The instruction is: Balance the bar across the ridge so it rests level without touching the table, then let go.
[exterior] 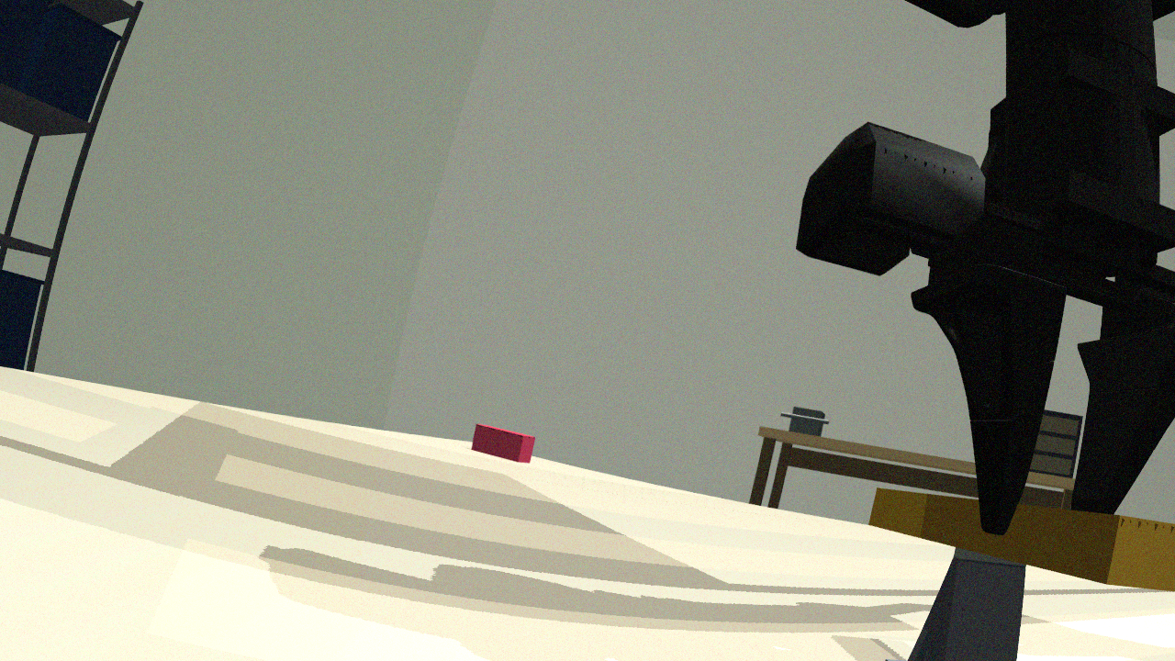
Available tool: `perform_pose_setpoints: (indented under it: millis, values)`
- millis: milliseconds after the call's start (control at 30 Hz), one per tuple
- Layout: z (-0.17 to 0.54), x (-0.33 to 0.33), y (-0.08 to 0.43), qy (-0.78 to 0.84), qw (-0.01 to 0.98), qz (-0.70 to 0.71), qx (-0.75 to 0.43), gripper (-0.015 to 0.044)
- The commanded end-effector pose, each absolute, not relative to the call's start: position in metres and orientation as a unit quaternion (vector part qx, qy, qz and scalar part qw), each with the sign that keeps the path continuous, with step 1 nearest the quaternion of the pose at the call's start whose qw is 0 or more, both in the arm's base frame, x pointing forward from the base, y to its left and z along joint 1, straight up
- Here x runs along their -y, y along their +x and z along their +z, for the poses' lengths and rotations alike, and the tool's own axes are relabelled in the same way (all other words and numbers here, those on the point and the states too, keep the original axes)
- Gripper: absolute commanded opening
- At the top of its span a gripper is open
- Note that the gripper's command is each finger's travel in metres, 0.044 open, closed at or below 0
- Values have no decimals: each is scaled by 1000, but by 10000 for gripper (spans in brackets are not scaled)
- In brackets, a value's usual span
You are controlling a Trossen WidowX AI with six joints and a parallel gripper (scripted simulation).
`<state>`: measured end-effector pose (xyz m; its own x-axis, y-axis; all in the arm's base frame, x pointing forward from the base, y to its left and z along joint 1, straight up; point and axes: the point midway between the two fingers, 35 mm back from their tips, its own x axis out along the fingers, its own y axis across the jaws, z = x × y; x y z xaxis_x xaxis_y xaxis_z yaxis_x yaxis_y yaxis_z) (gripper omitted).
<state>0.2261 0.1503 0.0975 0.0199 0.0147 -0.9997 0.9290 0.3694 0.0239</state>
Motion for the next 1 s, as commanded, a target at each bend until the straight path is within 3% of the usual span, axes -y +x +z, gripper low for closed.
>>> perform_pose_setpoints:
  millis: [0,967]
  values:
    - [95,-150,226,405,588,-390,-582,0]
    - [96,-150,225,405,588,-390,-582,0]
